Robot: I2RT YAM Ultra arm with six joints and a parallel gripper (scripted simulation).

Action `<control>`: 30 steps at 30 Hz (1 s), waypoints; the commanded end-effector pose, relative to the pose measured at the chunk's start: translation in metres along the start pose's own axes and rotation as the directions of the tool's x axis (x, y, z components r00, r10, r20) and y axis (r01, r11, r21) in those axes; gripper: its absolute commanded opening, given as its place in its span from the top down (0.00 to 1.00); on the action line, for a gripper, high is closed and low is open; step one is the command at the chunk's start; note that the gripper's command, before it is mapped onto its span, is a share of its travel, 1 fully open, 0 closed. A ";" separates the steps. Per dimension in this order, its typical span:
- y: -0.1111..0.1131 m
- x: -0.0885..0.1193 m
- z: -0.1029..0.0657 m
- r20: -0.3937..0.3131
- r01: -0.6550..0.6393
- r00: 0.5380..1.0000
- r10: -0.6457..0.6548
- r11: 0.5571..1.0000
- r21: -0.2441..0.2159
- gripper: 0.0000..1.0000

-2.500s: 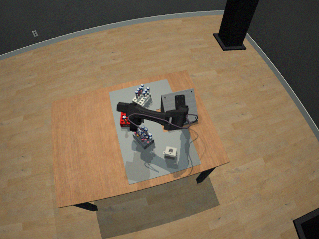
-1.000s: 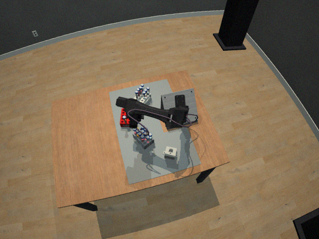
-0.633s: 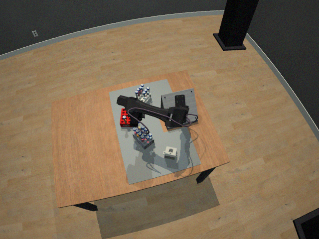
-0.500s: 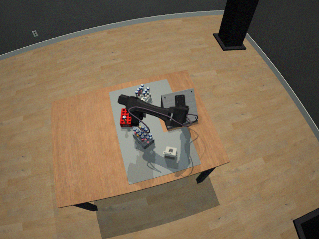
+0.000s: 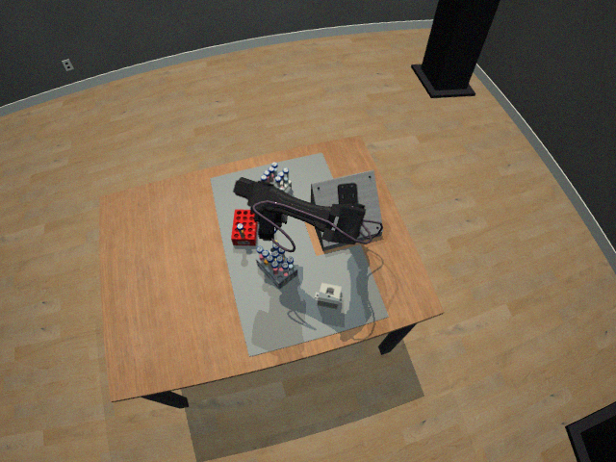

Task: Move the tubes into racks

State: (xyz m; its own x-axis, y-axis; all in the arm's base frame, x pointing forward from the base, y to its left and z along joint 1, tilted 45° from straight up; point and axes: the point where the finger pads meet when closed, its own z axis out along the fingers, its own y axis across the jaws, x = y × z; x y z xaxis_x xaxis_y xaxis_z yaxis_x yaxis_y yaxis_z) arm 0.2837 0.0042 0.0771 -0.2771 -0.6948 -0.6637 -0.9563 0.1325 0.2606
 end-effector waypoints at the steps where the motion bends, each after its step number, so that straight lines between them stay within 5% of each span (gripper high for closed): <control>1: 0.004 0.007 -0.008 -0.008 0.013 1.000 -0.013 0.999 0.031 1.00; 9: 0.011 0.013 -0.009 -0.008 0.013 1.000 -0.013 0.999 0.030 1.00; 10: 0.004 0.011 -0.016 -0.016 0.035 0.999 -0.034 0.998 0.058 1.00; 13: 0.019 0.017 -0.009 -0.004 0.006 1.000 -0.006 1.000 0.021 1.00; 20: 0.026 0.026 -0.009 -0.007 0.010 1.000 -0.010 1.000 0.026 1.00; 21: 0.011 0.032 -0.012 -0.013 0.021 1.000 -0.020 0.999 0.040 1.00; 30: -0.004 0.050 -0.012 -0.014 0.021 1.000 -0.021 0.999 0.041 1.00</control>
State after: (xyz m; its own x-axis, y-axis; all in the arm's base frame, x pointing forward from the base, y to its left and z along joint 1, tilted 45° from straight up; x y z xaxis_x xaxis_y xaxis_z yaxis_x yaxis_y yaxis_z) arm 0.2663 -0.0250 0.0572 -0.2697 -0.6975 -0.6639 -0.9593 0.1346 0.2483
